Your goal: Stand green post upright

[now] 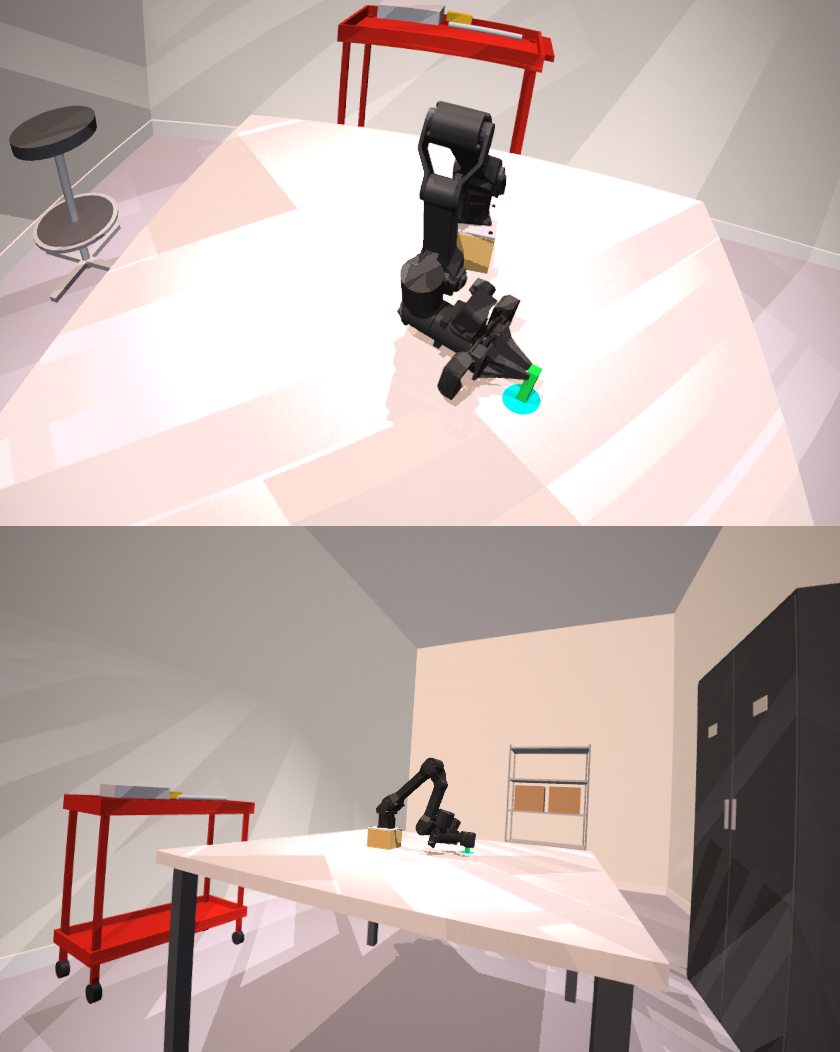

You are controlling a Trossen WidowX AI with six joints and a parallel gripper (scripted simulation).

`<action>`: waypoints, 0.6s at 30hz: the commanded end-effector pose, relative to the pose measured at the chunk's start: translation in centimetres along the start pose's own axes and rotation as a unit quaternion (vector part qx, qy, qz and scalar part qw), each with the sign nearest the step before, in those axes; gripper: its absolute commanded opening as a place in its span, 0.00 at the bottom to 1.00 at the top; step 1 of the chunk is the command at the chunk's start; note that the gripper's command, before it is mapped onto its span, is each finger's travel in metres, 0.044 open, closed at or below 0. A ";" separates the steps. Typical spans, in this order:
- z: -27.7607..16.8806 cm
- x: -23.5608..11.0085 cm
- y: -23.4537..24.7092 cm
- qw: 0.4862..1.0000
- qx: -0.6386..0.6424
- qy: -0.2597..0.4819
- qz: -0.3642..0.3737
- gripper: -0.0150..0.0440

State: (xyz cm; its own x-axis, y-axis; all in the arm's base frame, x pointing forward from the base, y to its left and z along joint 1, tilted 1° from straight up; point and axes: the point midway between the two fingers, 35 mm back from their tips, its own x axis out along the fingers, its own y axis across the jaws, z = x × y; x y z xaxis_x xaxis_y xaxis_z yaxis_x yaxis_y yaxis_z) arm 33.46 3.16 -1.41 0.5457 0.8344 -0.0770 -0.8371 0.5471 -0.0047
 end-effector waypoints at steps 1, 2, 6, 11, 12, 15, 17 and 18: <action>-0.2 0.0 -0.1 1.000 -0.003 -0.001 0.000 0.29; -0.2 0.0 -0.1 1.000 -0.003 -0.001 0.000 0.29; -0.2 0.0 -0.1 1.000 -0.003 -0.001 0.000 0.34; -0.2 0.0 -0.1 1.000 -0.003 -0.001 0.000 0.56; -0.2 0.0 -0.1 1.000 -0.003 -0.001 0.000 0.60; -0.2 0.0 -0.1 1.000 -0.003 -0.001 0.000 0.74; -0.2 0.0 -0.1 1.000 -0.003 -0.001 0.000 0.83; -0.2 0.0 -0.1 1.000 -0.003 -0.001 0.000 0.87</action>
State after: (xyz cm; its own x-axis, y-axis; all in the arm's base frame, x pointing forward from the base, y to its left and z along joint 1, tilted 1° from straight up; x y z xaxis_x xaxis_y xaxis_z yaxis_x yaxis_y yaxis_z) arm 33.55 3.13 -1.57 0.5455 0.8346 -0.0761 -0.8373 0.5466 -0.0072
